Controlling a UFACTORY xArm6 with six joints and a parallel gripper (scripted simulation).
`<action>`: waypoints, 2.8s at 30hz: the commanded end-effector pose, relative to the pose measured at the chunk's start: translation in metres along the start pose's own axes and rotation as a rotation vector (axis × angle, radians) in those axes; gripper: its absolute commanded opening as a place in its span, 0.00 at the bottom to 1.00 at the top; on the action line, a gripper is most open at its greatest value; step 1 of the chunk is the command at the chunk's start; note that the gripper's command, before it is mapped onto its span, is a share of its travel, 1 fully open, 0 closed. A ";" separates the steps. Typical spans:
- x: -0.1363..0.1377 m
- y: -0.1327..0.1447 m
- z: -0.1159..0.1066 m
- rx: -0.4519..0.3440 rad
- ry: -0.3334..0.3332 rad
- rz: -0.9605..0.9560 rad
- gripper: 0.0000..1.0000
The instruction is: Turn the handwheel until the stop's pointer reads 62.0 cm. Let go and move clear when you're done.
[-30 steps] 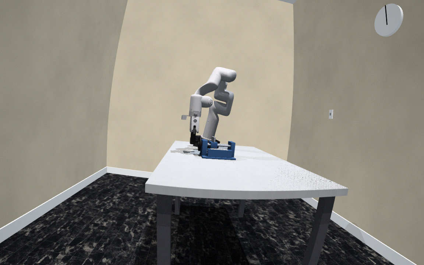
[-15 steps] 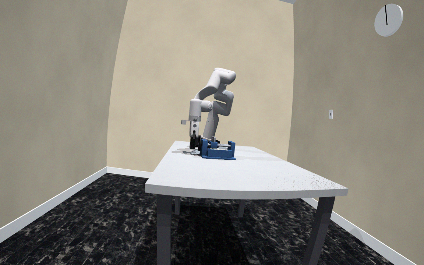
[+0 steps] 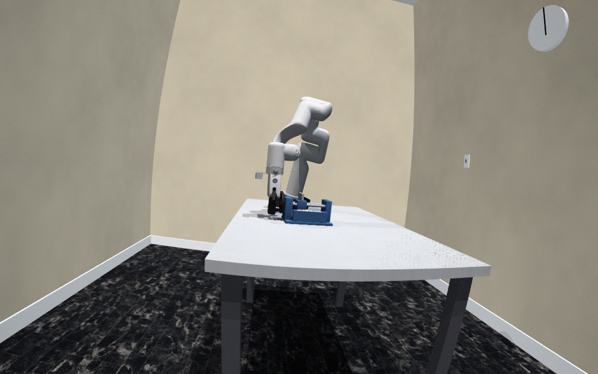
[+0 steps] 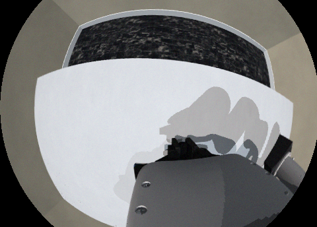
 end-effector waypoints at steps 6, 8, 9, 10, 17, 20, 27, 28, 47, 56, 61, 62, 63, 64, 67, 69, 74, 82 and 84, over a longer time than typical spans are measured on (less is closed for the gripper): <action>-0.019 0.003 -0.007 0.001 -0.005 -0.001 0.06; -0.023 0.004 -0.011 0.001 -0.005 -0.001 0.06; -0.025 0.004 -0.013 0.001 -0.005 -0.001 0.06; -0.027 0.005 -0.015 0.001 -0.005 -0.001 0.06; -0.032 0.006 -0.028 0.001 -0.005 -0.001 0.06; -0.032 0.006 -0.037 0.001 -0.005 -0.001 0.06; -0.026 0.005 -0.052 0.001 -0.005 -0.001 0.06; -0.025 0.005 -0.054 0.001 -0.005 -0.001 0.06; 0.007 -0.002 -0.065 0.001 -0.005 -0.001 0.06; 0.020 -0.004 -0.058 0.001 -0.005 -0.001 0.06; 0.028 -0.006 -0.048 0.001 -0.005 -0.001 0.06; 0.029 -0.006 -0.046 0.001 -0.005 -0.001 0.06; 0.030 -0.006 -0.043 0.001 -0.005 -0.001 0.06; 0.030 -0.006 -0.041 0.001 -0.005 -0.001 0.06; 0.031 -0.006 -0.036 0.001 -0.005 -0.001 0.06; 0.031 -0.006 -0.034 0.001 -0.005 -0.001 0.06; 0.030 -0.006 -0.024 0.001 -0.005 -0.001 0.06; 0.022 -0.005 -0.011 0.001 -0.005 -0.001 0.06; 0.021 -0.004 -0.009 0.001 -0.005 -0.001 0.06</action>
Point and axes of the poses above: the point where the finger pads meet when closed, its own z axis out along the fingers, its own x axis across the jaws, y = z × x, the point moved 7 cm from there along -z, back along the fingers, and after that the axes turned 11 degrees about z, right-handed, at the moved point
